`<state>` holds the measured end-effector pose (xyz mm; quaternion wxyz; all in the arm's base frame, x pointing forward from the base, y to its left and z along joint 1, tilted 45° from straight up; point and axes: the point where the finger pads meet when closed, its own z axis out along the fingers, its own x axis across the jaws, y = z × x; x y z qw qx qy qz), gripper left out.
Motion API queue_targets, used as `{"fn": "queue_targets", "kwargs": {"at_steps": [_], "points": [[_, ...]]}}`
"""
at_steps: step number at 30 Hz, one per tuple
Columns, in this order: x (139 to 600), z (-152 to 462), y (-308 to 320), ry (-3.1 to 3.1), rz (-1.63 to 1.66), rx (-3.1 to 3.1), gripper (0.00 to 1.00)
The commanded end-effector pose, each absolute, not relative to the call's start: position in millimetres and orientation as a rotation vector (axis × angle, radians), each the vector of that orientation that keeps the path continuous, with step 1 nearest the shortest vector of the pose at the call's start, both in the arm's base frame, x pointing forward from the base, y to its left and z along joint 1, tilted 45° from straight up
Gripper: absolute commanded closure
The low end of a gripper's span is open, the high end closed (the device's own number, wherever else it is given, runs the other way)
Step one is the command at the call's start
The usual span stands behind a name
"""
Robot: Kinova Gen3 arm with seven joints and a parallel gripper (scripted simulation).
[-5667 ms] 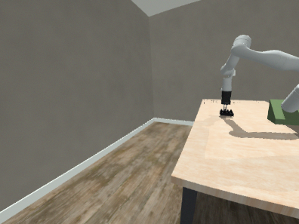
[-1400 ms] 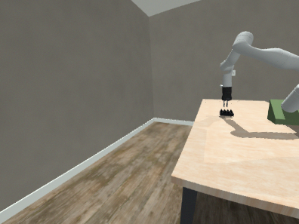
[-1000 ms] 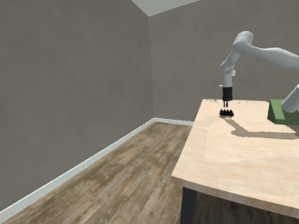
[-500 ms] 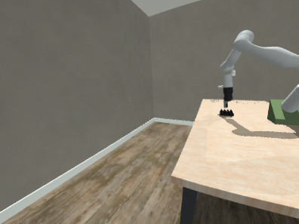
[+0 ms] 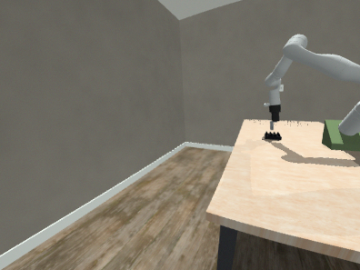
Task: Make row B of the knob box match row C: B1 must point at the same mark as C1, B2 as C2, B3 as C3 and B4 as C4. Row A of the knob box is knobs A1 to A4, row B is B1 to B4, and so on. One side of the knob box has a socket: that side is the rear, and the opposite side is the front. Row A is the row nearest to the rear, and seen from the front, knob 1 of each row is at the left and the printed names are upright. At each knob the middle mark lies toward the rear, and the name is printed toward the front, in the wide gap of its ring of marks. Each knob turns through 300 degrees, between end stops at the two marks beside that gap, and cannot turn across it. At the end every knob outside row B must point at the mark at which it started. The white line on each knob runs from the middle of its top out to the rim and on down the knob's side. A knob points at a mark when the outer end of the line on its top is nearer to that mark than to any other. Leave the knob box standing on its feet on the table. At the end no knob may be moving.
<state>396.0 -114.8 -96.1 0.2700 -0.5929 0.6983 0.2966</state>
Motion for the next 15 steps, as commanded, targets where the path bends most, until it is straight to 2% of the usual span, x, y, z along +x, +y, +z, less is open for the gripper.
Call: {"fn": "queue_targets", "kwargs": {"at_steps": [1,15], "points": [[396.2,-95.1,-120.8,1.867,0.776,-1.6,0.54],[396.8,-87.8,-125.9,1.289,0.479,-2.004,0.54]]}}
